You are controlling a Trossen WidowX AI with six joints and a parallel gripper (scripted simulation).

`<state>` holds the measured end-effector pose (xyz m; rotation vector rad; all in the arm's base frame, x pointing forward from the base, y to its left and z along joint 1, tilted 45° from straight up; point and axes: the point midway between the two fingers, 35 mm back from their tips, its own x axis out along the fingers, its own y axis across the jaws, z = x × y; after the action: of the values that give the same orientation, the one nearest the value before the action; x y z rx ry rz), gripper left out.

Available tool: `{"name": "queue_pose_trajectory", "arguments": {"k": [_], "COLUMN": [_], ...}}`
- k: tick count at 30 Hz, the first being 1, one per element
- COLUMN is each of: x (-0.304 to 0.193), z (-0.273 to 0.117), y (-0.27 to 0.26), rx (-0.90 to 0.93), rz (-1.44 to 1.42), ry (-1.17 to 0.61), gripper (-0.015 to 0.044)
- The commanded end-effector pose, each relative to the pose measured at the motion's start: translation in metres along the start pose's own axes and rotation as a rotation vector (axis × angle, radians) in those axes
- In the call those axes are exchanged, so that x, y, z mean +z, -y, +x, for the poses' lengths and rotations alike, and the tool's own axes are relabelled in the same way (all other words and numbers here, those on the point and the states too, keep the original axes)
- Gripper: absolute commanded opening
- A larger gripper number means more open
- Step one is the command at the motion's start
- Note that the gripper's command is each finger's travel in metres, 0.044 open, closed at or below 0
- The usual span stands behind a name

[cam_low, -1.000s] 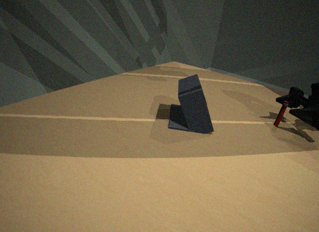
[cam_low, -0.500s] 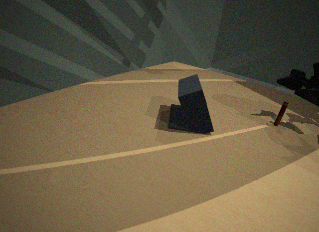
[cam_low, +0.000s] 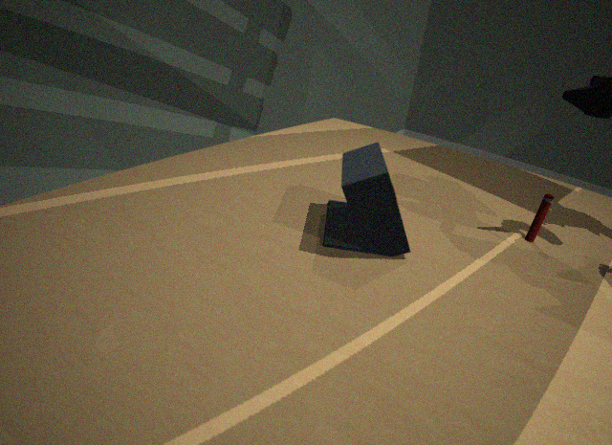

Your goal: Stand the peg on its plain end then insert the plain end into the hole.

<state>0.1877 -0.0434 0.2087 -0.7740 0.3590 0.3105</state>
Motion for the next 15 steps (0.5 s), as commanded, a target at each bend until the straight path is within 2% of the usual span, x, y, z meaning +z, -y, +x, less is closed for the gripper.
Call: {"name": "queue_pose_trajectory", "arguments": {"k": [1, 15], "x": [-0.005, -0.040], "z": [0.004, 0.020], "y": [-0.002, -0.019], "rx": [0.038, 0.223], "rz": [0.066, 0.326], "ry": [-0.049, -0.395], "gripper": [0.0440, 0.0440]}}
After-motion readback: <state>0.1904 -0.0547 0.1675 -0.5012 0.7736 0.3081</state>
